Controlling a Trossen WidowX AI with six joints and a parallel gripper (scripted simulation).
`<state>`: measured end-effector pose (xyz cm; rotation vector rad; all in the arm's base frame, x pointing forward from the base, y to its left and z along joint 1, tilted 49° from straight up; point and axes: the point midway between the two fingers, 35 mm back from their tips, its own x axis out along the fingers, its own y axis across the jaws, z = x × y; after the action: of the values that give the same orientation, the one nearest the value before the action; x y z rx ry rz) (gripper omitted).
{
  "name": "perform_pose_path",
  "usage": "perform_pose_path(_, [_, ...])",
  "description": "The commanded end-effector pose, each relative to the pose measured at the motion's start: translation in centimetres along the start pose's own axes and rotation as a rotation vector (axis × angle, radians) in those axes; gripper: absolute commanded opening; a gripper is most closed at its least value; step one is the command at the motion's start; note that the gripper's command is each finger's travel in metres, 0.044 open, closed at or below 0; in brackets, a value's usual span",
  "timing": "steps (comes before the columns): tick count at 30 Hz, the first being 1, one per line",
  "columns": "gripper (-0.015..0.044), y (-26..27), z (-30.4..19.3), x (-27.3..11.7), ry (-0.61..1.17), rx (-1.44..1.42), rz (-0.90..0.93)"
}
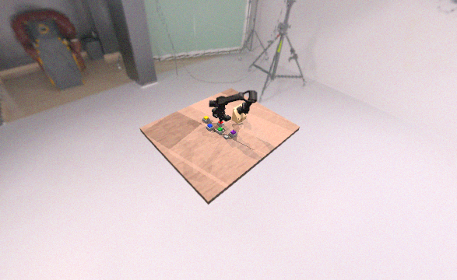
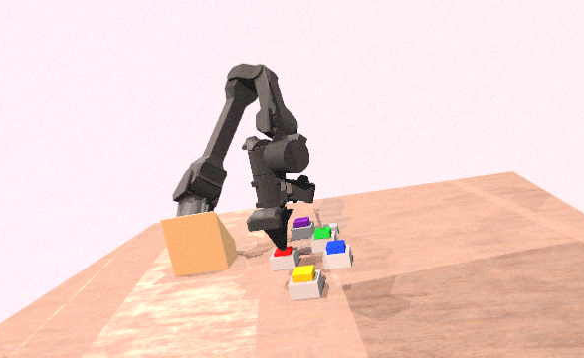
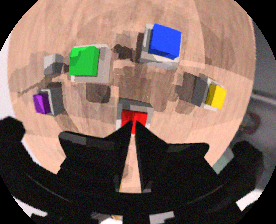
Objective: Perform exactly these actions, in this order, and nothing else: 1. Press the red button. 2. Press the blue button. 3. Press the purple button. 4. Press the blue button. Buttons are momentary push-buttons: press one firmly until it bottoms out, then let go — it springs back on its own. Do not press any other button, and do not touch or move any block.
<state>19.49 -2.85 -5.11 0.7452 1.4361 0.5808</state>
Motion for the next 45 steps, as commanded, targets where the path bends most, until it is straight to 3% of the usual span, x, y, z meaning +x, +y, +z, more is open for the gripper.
perform_pose_path(1, [0.002, 0.0, 0.0, -2.2, -0.001, 0.001, -0.001])
perform_pose_path(8, [0.002, 0.0, 0.0, -3.6, -0.001, 0.003, 0.0])
perform_pose_path(13, [0.002, -0.1, 0.0, -9.2, 0.0, 0.003, -0.002])
perform_pose_path(20, [0.002, -0.1, 0.2, -9.5, 0.0, 0.002, -0.003])
perform_pose_path(24, [0.002, -1.3, 4.4, -9.8, -0.003, -0.027, -0.017])
perform_pose_path(30, [0.002, -2.1, 10.4, -9.6, -0.004, -0.003, -0.003])
perform_pose_path(37, [0.002, -2.1, 10.6, -9.3, -0.003, -0.001, -0.002])
perform_pose_path(42, [0.002, -2.1, 10.6, -3.6, -0.004, -0.001, -0.001])
perform_pose_path(45, [0.002, -2.1, 10.6, -3.4, -0.004, -0.001, 0.0])
